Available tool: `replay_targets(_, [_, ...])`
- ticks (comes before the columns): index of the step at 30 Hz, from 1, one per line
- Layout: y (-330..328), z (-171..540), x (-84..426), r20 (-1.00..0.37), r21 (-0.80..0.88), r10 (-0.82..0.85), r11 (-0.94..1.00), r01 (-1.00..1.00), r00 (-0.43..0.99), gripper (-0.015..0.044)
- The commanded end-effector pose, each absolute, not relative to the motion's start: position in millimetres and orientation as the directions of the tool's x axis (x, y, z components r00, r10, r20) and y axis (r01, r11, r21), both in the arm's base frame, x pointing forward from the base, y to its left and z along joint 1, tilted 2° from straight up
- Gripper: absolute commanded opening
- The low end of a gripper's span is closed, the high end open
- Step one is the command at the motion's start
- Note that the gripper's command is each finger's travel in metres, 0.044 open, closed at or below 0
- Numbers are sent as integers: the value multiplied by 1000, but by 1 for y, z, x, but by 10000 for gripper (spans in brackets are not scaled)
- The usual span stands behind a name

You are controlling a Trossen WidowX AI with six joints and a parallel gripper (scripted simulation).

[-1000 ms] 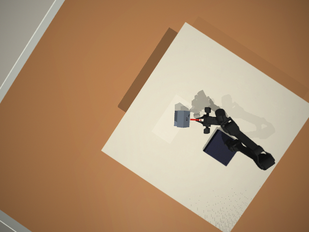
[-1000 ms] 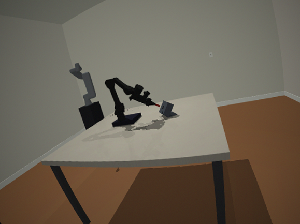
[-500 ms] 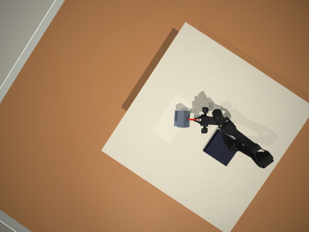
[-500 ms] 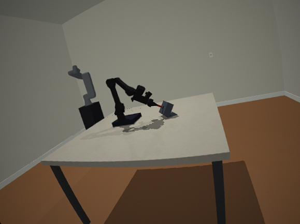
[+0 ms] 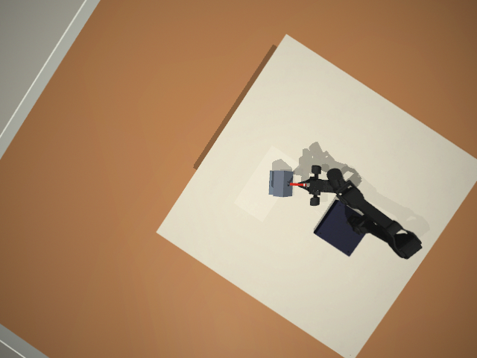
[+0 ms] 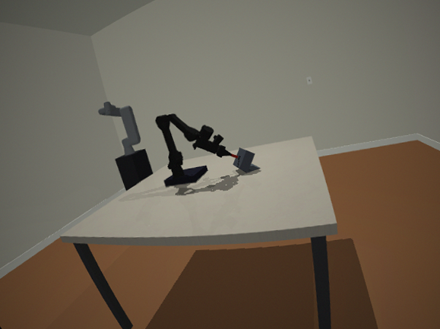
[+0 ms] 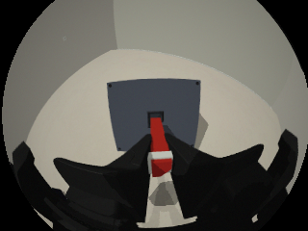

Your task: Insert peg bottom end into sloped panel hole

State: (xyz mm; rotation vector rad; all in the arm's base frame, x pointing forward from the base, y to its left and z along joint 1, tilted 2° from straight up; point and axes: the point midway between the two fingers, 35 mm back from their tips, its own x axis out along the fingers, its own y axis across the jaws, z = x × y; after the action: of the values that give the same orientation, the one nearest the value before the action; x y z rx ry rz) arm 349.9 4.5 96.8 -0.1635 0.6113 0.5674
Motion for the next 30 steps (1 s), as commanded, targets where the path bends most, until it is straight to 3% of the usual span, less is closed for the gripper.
replay_targets(1, [5, 97, 350, -583, 17, 456, 834, -551, 672, 0])
replay_targets(30, [10, 90, 361, -583, 17, 456, 834, -551, 673, 0])
